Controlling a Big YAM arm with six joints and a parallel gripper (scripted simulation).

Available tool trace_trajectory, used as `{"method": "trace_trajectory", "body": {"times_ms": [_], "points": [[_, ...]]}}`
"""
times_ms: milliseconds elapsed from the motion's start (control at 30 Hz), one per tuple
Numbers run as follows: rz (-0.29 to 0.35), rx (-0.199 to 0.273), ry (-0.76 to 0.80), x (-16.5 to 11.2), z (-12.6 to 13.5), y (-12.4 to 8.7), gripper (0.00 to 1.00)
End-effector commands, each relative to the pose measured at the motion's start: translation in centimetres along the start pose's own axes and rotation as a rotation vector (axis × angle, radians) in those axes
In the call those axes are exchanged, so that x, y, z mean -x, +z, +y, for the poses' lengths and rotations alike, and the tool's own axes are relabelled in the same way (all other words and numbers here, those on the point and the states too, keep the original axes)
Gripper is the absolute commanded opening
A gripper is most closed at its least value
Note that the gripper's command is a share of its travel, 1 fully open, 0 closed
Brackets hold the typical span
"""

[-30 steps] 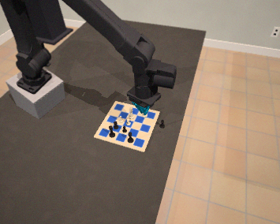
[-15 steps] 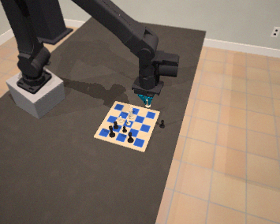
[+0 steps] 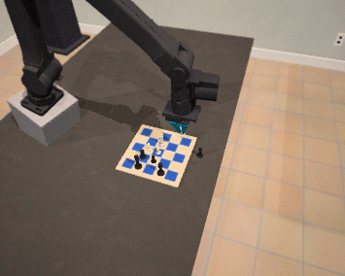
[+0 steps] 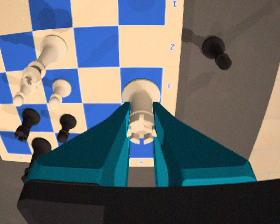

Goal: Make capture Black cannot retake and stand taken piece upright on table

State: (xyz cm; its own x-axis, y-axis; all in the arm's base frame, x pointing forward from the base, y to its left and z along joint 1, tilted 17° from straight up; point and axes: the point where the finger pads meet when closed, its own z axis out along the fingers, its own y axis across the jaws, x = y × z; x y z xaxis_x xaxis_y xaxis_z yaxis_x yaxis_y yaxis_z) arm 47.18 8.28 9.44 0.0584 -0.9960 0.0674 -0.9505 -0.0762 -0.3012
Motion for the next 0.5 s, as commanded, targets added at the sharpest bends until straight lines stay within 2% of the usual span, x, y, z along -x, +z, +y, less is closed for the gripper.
{"method": "trace_trajectory", "body": {"times_ms": [0, 67, 100, 200, 300, 467], "points": [[0.000, -0.001, 0.004, -0.5, -0.6, 2.2, 0.00], [0.000, -0.001, 0.004, -0.5, -0.6, 2.2, 0.00], [-0.003, -0.034, 0.010, -0.5, -2.3, 1.9, 0.00], [0.001, 0.004, 0.003, -0.6, -0.3, 4.3, 0.00], [0.000, -0.010, 0.005, -0.5, -1.1, 5.3, 0.00], [0.000, -0.005, 0.006, -0.6, -0.8, 7.0, 0.00]]}}
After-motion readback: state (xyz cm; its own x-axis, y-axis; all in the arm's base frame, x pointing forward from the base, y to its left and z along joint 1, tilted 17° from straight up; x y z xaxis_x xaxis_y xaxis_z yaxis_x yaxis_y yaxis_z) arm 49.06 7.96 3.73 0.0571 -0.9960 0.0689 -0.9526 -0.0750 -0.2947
